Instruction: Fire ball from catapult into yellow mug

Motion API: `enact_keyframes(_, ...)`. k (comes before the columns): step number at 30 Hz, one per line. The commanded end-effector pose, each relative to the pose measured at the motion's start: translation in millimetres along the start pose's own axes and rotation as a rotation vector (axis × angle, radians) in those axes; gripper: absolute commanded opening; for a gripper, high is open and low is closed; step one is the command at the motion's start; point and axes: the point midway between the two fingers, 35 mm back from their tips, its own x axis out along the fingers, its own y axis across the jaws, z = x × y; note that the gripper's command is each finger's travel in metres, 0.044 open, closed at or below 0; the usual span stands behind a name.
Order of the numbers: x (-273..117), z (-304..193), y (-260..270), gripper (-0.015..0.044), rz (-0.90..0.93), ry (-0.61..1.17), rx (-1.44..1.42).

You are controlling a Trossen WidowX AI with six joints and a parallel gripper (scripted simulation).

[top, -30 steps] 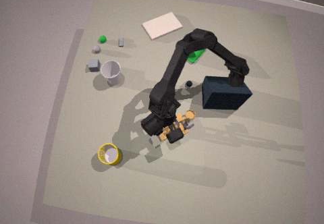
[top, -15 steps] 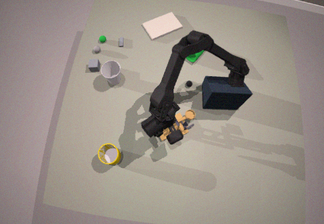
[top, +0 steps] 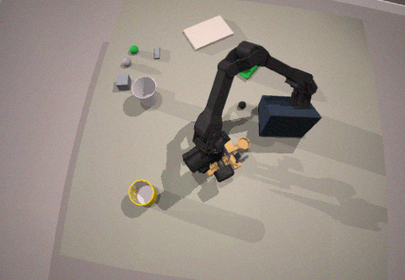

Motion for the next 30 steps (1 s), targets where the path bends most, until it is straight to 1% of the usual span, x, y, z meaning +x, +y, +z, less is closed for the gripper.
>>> enact_keyframes(1, 9, -2, -1, 0.044, -0.006, 0.006, -0.006)
enact_keyframes(10, 19, -3, -1, 0.044, -0.007, 0.007, -0.006)
enact_keyframes(21, 15, -1, 0, 0.0151, -0.001, 0.003, 0.0)
enact_keyframes(27, 15, -1, 0, 0.0111, -0.001, 0.003, 0.0)
enact_keyframes(29, 4, -1, 0, 0.0059, -0.001, 0.003, 0.0)
enact_keyframes(30, -9, 0, 0, 0.0032, 0.0, 0.003, -0.001)
